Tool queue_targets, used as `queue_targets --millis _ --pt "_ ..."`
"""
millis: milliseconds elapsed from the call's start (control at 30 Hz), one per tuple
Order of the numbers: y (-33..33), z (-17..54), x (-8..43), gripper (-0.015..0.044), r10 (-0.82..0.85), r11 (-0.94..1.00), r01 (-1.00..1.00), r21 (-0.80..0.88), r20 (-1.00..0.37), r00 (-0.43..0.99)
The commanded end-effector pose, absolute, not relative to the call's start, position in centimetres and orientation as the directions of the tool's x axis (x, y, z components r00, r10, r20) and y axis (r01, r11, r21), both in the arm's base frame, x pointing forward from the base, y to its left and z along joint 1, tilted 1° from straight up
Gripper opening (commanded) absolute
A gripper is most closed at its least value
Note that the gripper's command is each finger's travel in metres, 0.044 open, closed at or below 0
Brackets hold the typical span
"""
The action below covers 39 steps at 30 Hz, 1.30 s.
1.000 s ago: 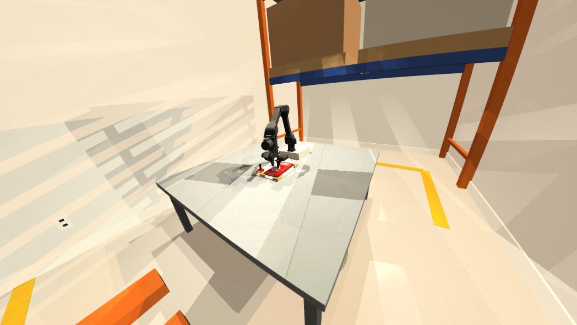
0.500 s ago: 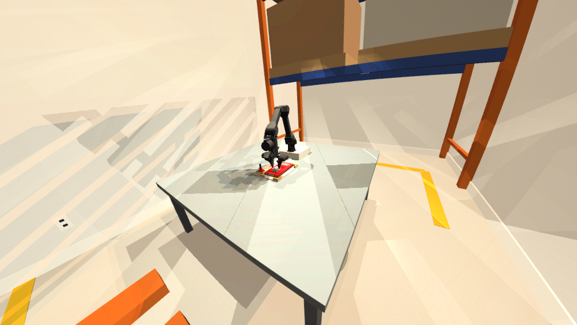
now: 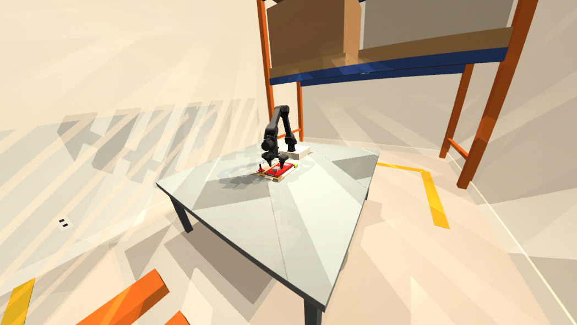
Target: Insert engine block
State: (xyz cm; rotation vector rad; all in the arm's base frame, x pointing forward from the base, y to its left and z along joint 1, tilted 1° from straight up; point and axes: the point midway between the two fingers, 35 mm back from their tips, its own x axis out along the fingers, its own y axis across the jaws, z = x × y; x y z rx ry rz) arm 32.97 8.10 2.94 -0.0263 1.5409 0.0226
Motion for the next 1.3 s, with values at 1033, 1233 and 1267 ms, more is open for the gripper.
queue_targets --millis 1033,1233,1267 --pt "8.1 4.4 32.8 0.0000 -0.005 0.999 -0.034 -0.006 -1.000 0.030" --pt "8.1 4.4 32.8 0.0000 -0.005 0.999 -0.034 -0.006 -1.000 0.030" --pt "8.1 4.4 32.8 0.0000 -0.005 0.999 -0.034 -0.006 -1.000 0.030"
